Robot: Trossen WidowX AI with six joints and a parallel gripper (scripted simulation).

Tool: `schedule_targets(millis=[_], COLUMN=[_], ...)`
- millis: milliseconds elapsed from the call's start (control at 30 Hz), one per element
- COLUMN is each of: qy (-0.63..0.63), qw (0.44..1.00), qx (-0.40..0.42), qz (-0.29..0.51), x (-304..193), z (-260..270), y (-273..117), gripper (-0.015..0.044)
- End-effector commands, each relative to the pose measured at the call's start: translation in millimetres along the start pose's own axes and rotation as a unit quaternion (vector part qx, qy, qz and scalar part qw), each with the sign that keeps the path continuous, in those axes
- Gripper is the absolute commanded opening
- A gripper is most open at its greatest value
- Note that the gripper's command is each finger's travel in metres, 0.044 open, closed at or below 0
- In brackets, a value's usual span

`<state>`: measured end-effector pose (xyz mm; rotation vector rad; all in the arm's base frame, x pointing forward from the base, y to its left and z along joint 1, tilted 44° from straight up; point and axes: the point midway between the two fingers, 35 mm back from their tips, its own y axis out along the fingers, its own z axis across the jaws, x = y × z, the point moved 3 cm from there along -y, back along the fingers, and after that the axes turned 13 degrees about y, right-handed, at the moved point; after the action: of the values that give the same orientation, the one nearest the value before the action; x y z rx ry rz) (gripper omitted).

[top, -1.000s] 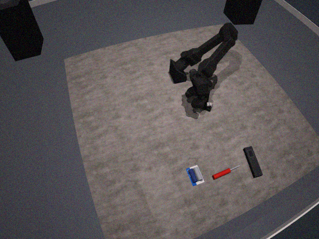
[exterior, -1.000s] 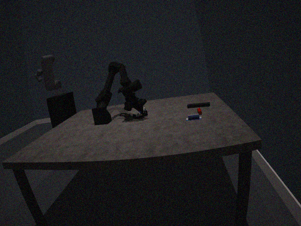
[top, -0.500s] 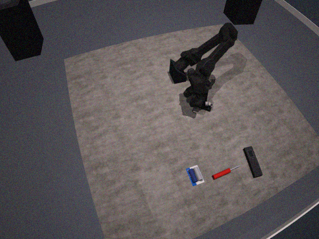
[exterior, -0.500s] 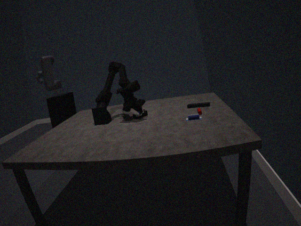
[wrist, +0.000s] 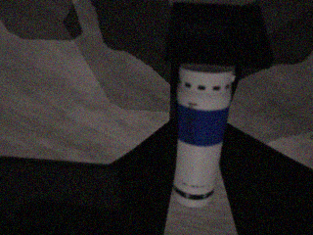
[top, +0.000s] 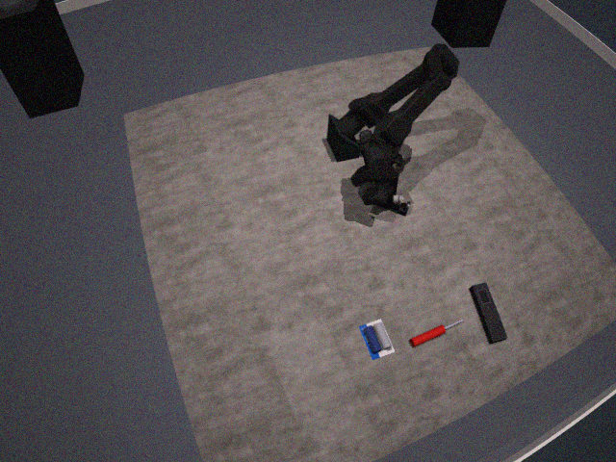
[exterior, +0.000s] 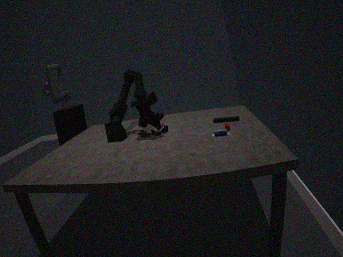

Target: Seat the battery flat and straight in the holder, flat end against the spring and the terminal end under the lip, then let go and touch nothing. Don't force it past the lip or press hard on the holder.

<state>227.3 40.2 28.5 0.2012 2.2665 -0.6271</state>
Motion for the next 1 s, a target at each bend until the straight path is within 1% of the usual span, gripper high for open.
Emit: schedule_targets(millis=[0, 433, 967], qy=[0.008, 0.008, 0.007], qw=[1.000, 1.000, 0.996], qx=[0.005, 0.009, 0.022], qz=[-0.005, -0.010, -0.087], x=[6.3, 5.9, -2.2], z=[0.0, -0.3, 1.9], y=[-1.1, -0.7, 8.7], gripper=[0.0068, 0.0068, 0.0068])
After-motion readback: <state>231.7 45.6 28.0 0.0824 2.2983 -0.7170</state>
